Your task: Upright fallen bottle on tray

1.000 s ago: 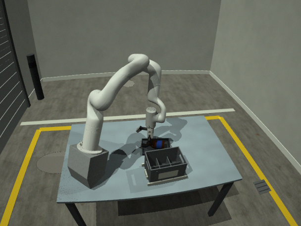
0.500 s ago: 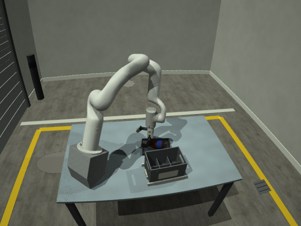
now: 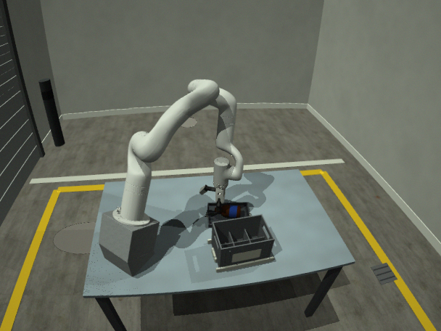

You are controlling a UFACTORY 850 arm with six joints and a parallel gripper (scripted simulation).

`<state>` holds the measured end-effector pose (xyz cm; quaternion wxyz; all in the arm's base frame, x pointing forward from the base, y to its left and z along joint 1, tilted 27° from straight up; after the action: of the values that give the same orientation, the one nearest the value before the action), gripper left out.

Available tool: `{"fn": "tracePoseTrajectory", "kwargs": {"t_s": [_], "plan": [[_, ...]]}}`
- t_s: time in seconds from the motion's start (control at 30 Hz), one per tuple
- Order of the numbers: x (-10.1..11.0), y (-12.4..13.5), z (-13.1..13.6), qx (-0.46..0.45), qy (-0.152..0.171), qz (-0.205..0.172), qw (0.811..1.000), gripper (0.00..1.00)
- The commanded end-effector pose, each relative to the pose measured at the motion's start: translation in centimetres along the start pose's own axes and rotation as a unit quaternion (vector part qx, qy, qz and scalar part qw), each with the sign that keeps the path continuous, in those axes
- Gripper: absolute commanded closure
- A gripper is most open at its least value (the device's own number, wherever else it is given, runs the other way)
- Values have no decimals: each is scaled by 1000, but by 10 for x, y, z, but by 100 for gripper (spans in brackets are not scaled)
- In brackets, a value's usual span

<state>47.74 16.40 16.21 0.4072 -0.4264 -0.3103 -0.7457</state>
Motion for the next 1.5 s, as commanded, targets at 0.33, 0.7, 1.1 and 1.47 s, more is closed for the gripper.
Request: {"fn": "tracePoseTrajectory", "kwargs": {"t_s": [0.33, 0.7, 1.1, 1.47], "plan": [[-11, 0, 0, 0, 0, -1, 1000, 35], [-25, 0, 0, 0, 0, -1, 1000, 35], [-35, 0, 0, 0, 0, -1, 1000, 35], [-38, 0, 0, 0, 0, -1, 1000, 35]]}}
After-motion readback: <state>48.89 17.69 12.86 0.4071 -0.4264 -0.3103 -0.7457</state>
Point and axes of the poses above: the point where the finger pads meet when closed, its own x axis back along the fingers, its own z axis across the jaws, y = z × x, the point moved 9 cm from there along x, back along the fingers, and after that the axes turned 8 degrees about -x, right-handed, at the moved point
